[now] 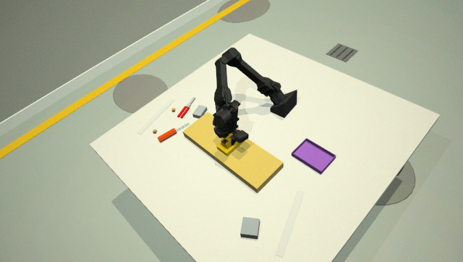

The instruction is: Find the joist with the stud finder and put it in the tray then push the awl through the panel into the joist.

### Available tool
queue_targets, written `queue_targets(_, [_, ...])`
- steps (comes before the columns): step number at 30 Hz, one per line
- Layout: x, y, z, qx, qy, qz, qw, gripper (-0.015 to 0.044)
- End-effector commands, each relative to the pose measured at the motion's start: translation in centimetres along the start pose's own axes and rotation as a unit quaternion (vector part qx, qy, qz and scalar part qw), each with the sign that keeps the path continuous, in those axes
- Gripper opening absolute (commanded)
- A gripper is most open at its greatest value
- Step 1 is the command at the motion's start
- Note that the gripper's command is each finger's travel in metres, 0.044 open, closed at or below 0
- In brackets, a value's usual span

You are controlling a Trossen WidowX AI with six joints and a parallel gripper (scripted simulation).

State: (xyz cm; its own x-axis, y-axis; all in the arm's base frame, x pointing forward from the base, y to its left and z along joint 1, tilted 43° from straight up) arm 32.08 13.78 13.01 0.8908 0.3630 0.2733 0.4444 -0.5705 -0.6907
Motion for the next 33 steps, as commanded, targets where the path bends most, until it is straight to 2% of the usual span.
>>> queue_targets(1, [-0.1,0.1,-1.4,-0.003,-0.002,0.0,1.0,0.0])
queue_targets(33, [-0.4,0.0,-11.4,-0.006,-0.003,0.0,1.0,0.0])
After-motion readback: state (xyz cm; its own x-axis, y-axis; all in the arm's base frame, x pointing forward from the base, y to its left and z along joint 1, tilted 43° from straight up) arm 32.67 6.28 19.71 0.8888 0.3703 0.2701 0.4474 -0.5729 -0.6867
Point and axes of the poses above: the point midway between the two fingers, 35 mm back from their tips, its own y axis out along the fingers, its own z axis across the jaws, x = y × z, the point moved 9 cm from there along -y, back along the fingers, and after that the axes turned 2 degrees about -y, right-handed, at the moved point
